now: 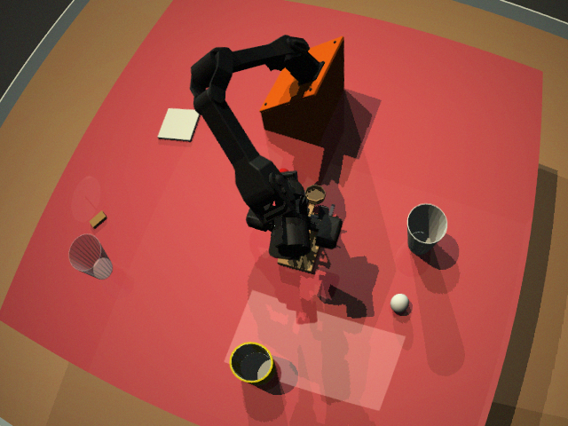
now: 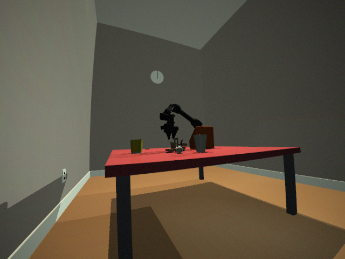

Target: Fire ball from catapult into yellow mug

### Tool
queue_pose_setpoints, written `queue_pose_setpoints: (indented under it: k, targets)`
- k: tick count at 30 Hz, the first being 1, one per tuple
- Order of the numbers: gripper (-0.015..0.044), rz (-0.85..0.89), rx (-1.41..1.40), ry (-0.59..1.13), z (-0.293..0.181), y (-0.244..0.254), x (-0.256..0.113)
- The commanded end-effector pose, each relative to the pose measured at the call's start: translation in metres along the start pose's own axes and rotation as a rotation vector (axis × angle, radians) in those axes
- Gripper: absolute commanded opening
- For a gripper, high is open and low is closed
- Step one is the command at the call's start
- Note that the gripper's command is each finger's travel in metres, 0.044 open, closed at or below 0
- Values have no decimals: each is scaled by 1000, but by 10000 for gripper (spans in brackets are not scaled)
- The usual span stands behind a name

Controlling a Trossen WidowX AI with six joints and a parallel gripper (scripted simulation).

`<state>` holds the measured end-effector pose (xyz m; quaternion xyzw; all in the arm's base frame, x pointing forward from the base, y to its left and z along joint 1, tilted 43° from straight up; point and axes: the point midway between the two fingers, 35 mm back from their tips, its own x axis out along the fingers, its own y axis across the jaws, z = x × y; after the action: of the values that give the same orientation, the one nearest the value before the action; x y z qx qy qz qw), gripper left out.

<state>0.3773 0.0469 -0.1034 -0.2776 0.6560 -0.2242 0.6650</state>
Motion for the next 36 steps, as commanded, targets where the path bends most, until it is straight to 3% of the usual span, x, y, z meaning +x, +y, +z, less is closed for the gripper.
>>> queue_pose_setpoints:
  k: [1, 36]
  targets:
    - [440, -8, -11, 8, -4, 0, 15]
    - [440, -11, -11, 8, -5, -1, 67]
